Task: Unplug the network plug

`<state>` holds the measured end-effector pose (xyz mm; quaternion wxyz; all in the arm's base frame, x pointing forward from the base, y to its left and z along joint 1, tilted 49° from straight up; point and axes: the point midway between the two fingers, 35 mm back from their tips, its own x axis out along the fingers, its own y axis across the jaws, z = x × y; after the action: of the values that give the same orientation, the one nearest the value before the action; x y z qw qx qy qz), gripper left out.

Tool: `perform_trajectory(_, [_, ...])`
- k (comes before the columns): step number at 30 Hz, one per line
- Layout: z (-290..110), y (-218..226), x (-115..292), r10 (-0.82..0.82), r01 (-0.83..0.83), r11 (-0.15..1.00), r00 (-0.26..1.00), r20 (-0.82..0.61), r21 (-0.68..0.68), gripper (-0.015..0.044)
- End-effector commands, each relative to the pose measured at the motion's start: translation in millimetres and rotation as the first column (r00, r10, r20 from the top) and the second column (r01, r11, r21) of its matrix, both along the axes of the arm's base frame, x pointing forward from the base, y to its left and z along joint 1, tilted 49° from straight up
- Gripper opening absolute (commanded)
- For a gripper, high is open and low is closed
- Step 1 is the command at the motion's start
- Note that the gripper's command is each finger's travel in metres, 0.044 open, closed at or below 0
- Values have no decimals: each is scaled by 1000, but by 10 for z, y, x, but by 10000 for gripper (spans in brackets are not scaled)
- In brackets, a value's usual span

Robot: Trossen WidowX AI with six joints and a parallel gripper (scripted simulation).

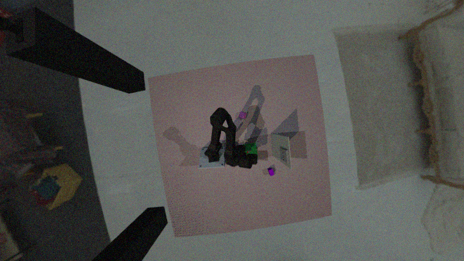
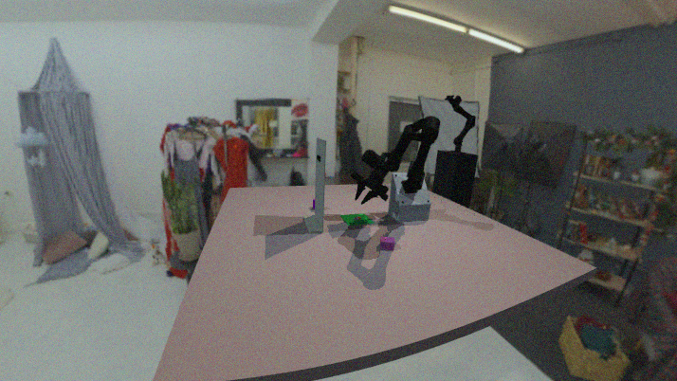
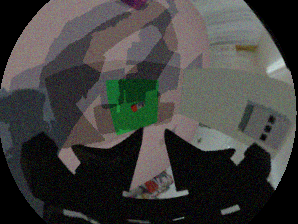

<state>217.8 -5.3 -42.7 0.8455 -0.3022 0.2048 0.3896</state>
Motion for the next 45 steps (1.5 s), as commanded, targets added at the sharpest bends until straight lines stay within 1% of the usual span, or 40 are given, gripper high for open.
perform_trajectory(1, [44,-38,27,4,-4,1000,1000,16,-6,156])
perform_trajectory(45, [333,-231,-60,-2,2,1000,1000,30,7,156])
